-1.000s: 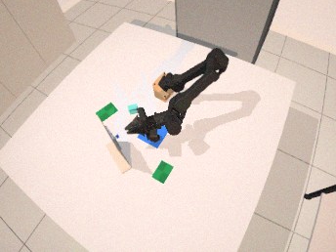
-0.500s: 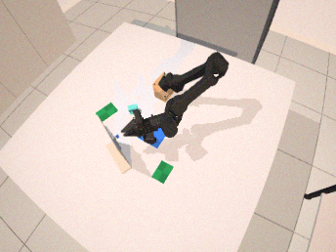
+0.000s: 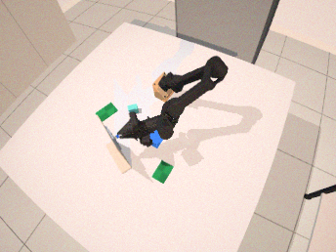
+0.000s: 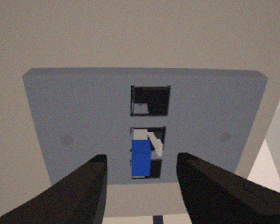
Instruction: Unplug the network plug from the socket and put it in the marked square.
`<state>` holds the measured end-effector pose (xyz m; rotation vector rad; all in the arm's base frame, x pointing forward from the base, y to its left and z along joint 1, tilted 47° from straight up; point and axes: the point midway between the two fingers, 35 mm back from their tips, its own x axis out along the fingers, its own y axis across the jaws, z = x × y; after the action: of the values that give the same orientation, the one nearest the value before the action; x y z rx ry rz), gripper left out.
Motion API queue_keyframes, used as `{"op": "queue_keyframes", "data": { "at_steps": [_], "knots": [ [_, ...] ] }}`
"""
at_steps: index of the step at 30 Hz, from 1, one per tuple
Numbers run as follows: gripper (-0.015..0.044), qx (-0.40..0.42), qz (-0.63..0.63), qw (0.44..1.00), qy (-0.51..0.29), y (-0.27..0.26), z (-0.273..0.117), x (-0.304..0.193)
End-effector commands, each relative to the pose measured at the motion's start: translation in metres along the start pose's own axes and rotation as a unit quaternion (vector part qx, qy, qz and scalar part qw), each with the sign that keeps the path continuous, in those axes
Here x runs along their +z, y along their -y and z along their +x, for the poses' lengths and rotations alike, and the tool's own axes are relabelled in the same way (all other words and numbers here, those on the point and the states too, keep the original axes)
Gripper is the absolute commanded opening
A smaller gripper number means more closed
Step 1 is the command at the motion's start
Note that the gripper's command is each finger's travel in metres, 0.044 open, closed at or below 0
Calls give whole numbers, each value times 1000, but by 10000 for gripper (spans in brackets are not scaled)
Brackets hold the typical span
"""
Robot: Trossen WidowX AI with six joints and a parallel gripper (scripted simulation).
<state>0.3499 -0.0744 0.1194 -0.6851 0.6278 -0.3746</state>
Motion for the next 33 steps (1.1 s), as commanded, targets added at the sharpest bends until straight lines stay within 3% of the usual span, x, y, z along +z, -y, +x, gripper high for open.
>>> {"op": "queue_keyframes", "data": {
  "at_steps": [1,7,33],
  "knots": [
    [156,-1,-1,1000,2,1,6,2],
    [156,-1,-1,1000,2,1,11,2],
    [0,-1,-1,1000,2,1,11,2]
  ]
}}
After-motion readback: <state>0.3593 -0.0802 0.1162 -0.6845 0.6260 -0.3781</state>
